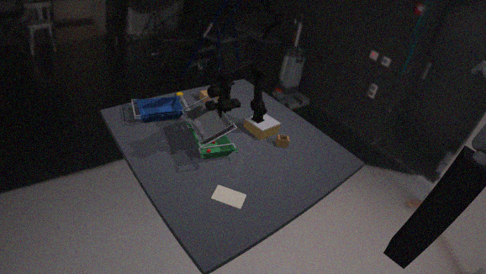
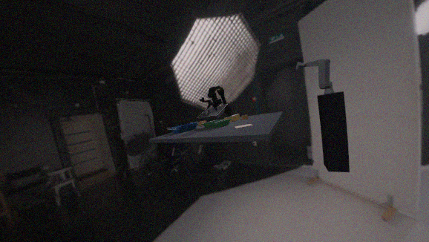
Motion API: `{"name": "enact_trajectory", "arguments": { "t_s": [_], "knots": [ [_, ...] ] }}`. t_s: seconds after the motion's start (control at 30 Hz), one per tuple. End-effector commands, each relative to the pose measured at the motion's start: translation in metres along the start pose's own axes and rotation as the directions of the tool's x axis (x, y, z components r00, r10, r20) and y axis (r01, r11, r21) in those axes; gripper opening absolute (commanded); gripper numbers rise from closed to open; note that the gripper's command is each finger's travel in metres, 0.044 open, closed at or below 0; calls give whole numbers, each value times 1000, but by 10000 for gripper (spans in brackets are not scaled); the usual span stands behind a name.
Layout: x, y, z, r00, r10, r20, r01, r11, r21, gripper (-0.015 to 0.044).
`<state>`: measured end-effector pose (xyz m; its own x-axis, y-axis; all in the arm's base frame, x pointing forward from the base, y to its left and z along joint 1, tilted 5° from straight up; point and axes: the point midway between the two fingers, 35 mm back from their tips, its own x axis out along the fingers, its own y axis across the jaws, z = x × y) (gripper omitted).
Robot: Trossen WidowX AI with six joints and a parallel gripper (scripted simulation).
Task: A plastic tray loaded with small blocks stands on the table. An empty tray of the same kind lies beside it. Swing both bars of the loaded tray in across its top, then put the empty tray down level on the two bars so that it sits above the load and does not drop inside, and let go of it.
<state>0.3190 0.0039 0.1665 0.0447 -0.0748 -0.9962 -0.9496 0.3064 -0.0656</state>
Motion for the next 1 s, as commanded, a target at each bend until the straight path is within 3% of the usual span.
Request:
{"name": "enact_trajectory", "arguments": {
  "t_s": [0.0,0.97],
  "knots": [
    [-4,-1,-1,1000,-20,3,20,1000,6,0],
    [13,-1,0,1000,-20,3,20,1000,6,0]
  ]
}}
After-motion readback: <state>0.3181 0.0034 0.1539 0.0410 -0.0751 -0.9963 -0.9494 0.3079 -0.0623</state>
